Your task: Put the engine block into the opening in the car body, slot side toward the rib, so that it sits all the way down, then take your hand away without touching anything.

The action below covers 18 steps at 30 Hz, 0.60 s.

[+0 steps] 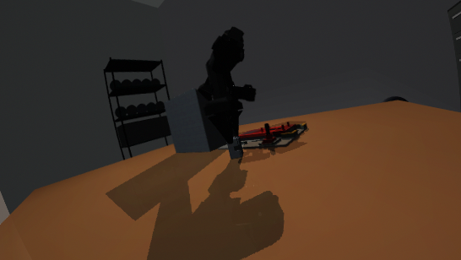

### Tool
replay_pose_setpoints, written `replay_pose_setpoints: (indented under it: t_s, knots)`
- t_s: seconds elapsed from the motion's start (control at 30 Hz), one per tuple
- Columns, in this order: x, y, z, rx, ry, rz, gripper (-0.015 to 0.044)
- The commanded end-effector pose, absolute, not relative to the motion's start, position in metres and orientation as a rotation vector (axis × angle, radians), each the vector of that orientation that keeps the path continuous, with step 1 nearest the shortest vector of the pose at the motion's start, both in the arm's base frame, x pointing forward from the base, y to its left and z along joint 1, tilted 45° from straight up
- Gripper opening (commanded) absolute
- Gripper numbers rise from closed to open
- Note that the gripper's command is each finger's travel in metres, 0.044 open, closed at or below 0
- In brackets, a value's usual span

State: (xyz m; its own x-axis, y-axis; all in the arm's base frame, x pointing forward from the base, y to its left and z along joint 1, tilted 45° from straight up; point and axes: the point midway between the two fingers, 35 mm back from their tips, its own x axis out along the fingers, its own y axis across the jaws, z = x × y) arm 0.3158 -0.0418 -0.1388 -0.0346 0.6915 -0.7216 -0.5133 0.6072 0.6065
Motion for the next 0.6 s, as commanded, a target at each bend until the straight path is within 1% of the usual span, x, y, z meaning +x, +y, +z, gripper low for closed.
replay_pose_setpoints:
  t_s: [0.0, 0.57]
  knots:
    - [0.313, -0.034, -0.145, 0.185, 1.283, 0.979, 0.0440]
    - [0.311, -0.017, -0.162, 0.187, 1.282, 0.981, 0.0440]
